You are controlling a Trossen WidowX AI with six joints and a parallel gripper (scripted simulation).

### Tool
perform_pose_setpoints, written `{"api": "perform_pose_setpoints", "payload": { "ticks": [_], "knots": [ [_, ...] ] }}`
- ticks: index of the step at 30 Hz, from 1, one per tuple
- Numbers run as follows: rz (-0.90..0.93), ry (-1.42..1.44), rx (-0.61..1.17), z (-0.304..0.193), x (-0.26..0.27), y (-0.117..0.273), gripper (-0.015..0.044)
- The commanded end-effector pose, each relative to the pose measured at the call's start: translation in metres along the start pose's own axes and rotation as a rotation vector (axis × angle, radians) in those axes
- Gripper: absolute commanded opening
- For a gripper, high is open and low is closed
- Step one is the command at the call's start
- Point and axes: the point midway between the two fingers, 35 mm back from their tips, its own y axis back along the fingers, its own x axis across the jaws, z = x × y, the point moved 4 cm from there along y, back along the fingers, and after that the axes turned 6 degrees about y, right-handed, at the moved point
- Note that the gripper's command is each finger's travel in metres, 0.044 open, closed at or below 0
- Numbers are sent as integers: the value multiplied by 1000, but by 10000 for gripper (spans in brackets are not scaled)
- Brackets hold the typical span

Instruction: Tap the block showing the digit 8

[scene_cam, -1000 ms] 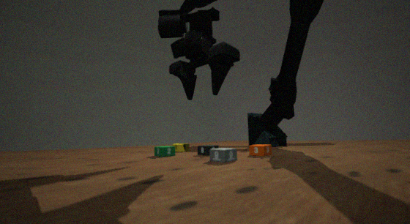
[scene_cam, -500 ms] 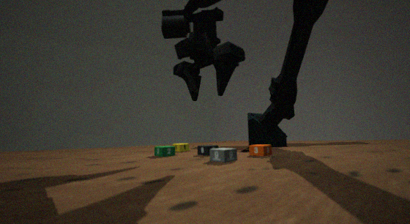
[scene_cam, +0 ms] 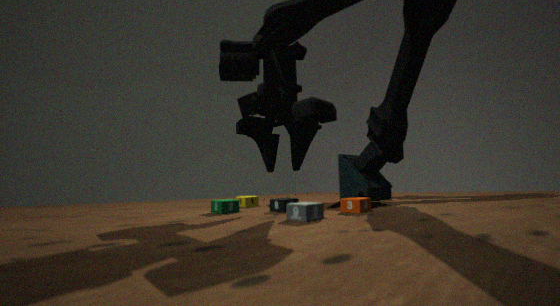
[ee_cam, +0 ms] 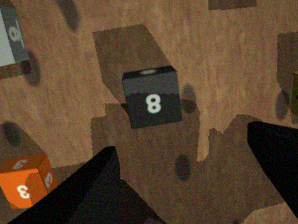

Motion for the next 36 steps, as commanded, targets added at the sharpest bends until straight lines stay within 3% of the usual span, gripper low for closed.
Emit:
{"api": "perform_pose_setpoints", "payload": {
  "ticks": [1,6,36],
  "knots": [
    [6,-5,-9,-2,1,-19,138],
    [6,-5,-9,-2,1,-19,20],
    [7,-5,-9,-1,2,-48,20]
  ]
}}
